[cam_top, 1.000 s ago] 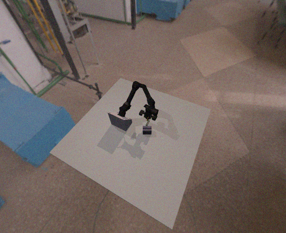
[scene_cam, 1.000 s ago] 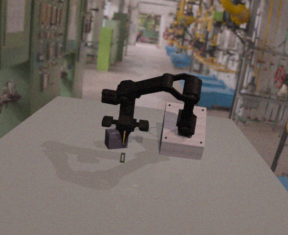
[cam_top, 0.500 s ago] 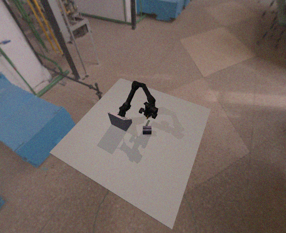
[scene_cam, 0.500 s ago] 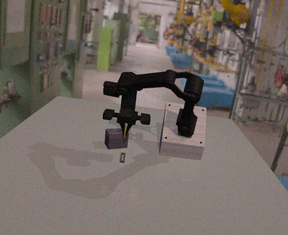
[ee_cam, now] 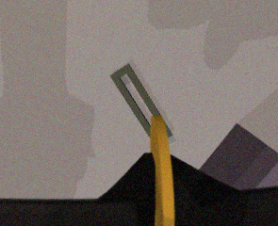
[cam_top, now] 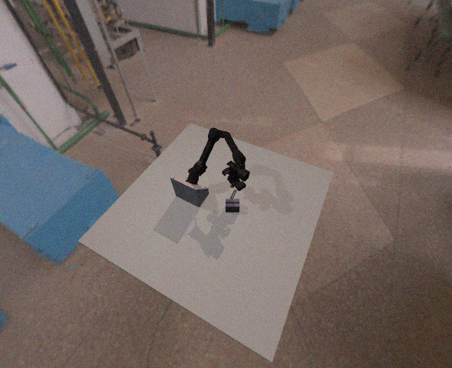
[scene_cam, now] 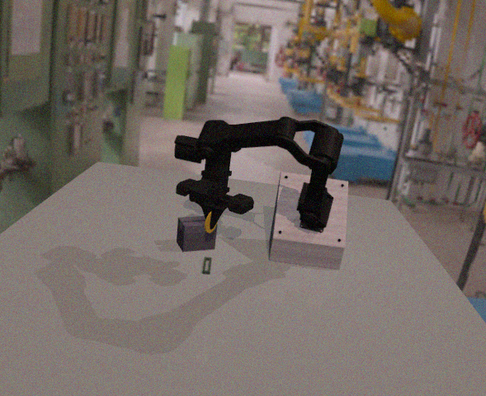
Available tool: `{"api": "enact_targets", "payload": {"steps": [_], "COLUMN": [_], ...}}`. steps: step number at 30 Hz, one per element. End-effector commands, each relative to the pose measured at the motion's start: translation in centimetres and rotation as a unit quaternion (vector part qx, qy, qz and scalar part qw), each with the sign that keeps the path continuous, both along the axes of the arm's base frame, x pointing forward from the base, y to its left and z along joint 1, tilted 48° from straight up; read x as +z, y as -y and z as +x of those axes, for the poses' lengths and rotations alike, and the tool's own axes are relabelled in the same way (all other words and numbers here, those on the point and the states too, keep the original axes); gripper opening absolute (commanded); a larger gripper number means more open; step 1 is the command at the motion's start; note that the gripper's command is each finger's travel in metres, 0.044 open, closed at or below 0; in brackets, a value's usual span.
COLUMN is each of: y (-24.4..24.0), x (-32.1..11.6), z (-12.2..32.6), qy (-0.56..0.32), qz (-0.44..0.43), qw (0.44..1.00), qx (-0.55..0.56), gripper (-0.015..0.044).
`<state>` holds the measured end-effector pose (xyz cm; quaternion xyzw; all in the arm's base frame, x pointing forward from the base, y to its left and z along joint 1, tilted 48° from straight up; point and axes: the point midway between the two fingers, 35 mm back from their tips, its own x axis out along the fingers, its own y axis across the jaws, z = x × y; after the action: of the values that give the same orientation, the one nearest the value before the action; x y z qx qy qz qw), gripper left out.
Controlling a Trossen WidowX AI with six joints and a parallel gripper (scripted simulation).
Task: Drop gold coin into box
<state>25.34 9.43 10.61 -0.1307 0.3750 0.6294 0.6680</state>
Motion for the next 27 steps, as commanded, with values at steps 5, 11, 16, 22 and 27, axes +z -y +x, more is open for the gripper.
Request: {"api": "enact_targets", "payload": {"steps": [5, 11, 16, 22, 27], "y": [0.17, 0.28, 0.37, 0.4, 0.92], "x": [-0.13, -0.23, -0.31, -0.35, -0.92], "z": [0.01, 0.01, 0.01, 0.03, 0.74], "qy": [-0.093, -0.168, -0.226, -0.234, -0.234], "qz": [-0.011, -0.018, -0.024, -0.025, -0.025], "qw": [0.992, 0.974, 0.952, 0.949, 0.949], "qx": [-0.083, -0.15, -0.203, -0.21, -0.21], "gripper": [0.0, 0.0, 0.0, 0.0, 0.0]}}
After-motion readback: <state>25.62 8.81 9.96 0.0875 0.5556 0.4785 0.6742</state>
